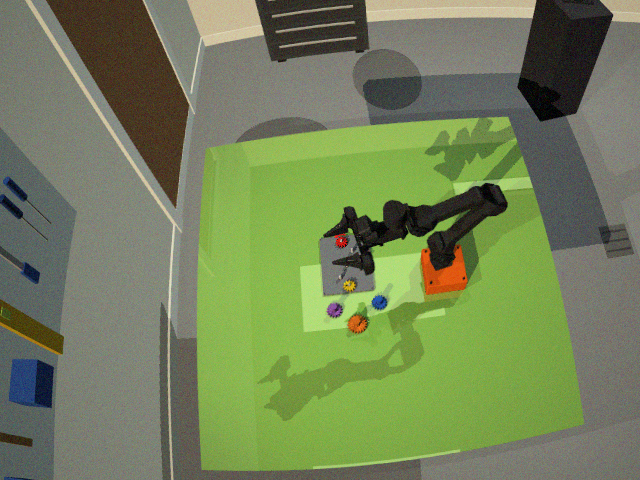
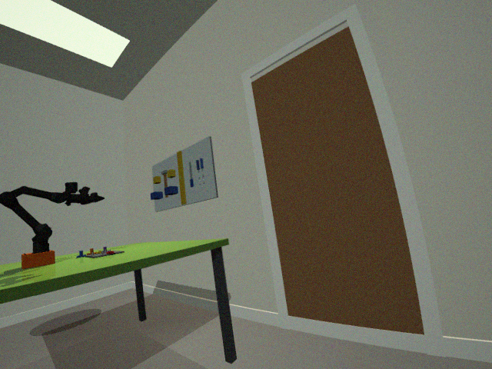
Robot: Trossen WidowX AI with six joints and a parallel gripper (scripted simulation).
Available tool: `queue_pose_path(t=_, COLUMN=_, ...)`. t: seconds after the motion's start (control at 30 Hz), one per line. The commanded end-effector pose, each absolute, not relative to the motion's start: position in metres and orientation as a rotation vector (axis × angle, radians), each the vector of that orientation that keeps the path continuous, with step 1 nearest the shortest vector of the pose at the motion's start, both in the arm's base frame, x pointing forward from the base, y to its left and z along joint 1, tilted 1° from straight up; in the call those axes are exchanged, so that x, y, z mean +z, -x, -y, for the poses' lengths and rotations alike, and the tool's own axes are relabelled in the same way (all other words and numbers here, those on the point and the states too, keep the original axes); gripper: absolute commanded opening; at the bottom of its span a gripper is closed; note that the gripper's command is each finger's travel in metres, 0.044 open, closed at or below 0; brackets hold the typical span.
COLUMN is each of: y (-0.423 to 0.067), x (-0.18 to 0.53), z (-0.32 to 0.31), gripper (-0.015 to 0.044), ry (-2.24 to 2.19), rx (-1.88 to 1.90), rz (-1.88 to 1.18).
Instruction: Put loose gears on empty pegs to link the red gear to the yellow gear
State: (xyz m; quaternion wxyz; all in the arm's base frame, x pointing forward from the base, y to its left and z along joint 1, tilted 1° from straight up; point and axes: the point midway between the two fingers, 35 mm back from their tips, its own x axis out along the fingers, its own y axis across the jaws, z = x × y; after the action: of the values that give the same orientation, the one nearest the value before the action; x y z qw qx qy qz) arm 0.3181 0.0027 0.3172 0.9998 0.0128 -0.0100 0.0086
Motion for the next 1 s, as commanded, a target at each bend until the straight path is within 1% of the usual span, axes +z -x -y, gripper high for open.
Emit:
queue_pose_path(t=0.0, y=-0.32, x=0.315, z=-0.003, gripper=0.0426, ry=-0.036, rx=0.019, rz=0.008)
queue_pose_path(t=0.03, y=-0.324, x=0.309, z=-0.006, gripper=0.044, ry=-0.067, rx=0.025, rz=-0.029)
queue_pose_path(t=0.17, y=-0.352, x=0.255, z=-0.026, gripper=0.044, ry=-0.298, rx=0.031, rz=-0.321)
queue_pose_path(t=0.3, y=-0.366, x=0.196, z=-0.049, gripper=0.044, ry=-0.508, rx=-0.043, rz=-0.628)
queue_pose_path(t=0.43, y=-0.363, x=0.139, z=-0.071, gripper=0.044, ry=-0.673, rx=-0.2, rz=-0.92)
queue_pose_path(t=0.6, y=-0.345, x=0.081, z=-0.092, gripper=0.044, ry=-0.791, rx=-0.485, rz=-1.213)
queue_pose_path(t=0.77, y=-0.322, x=0.044, z=-0.104, gripper=0.044, ry=-0.817, rx=-0.781, rz=-1.383)
queue_pose_path(t=0.97, y=-0.326, x=0.043, z=-0.105, gripper=0.044, ry=-0.817, rx=-0.792, rz=-1.388)
